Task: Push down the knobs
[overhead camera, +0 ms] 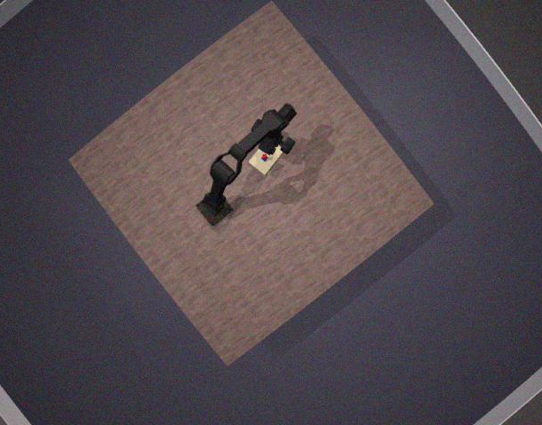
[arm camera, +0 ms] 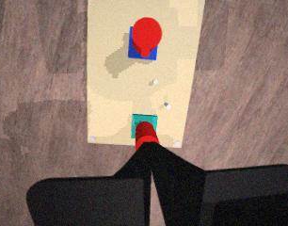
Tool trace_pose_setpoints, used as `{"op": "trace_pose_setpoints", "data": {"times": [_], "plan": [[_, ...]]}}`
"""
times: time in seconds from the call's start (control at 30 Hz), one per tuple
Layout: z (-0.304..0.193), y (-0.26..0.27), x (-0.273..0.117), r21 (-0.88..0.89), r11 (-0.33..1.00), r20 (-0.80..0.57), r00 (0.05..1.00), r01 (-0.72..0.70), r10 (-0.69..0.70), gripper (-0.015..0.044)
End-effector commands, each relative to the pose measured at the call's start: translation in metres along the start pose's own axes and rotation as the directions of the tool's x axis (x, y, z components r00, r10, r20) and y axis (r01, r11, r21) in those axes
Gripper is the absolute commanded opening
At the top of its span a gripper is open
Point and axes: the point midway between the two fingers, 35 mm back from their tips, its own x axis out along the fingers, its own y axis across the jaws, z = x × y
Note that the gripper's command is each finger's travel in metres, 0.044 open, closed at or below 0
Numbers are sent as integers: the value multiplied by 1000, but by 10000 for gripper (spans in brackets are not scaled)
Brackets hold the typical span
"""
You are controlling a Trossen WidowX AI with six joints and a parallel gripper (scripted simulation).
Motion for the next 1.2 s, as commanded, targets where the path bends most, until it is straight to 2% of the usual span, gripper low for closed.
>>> {"op": "trace_pose_setpoints", "data": {"times": [0.0,0.4,0.7,0.97,1.17], "plan": [[0,1,1,5,1000,9,1000,-4,4,0],[-1,1,-17,5,1000,9,1000,-4,4,0],[1,0,-13,0,1000,11,1000,2,-2,236],[87,-12,-42,2,1000,18,1000,0,0,440],[161,-24,-44,4,1000,24,1000,-1,1,440]]}}
